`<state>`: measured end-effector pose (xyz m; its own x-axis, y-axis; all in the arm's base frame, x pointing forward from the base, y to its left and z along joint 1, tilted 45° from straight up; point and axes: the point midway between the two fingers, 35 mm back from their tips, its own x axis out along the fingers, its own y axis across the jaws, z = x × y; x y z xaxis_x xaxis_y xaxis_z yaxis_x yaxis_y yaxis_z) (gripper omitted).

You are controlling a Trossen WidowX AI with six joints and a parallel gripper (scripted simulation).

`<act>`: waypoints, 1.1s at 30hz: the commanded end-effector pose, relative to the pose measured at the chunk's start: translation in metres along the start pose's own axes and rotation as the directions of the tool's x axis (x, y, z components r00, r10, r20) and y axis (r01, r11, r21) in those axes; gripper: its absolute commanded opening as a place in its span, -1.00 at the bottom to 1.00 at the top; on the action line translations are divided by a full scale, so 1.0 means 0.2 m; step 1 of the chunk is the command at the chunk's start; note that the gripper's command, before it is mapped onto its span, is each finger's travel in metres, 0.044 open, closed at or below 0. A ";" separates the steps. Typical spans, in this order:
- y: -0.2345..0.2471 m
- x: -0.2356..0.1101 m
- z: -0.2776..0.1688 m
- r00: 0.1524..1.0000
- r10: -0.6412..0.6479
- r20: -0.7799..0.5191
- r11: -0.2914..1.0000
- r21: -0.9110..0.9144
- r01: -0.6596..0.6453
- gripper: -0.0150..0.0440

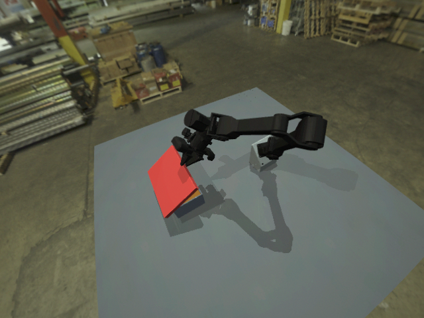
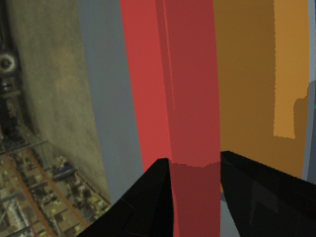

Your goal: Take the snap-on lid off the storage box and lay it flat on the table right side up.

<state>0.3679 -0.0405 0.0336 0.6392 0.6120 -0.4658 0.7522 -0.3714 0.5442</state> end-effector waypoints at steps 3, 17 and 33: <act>0.06 -0.04 0.00 1.000 0.013 -0.001 1.000 -0.012 -0.013 -0.49; 0.13 -0.10 0.00 1.000 0.013 -0.001 1.000 -0.012 -0.013 -0.49; 0.21 -0.17 0.00 1.000 0.012 0.000 1.000 -0.013 -0.012 -0.49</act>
<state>0.3751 -0.0698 0.0655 0.6401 0.6109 -0.4659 0.7512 -0.3707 0.5461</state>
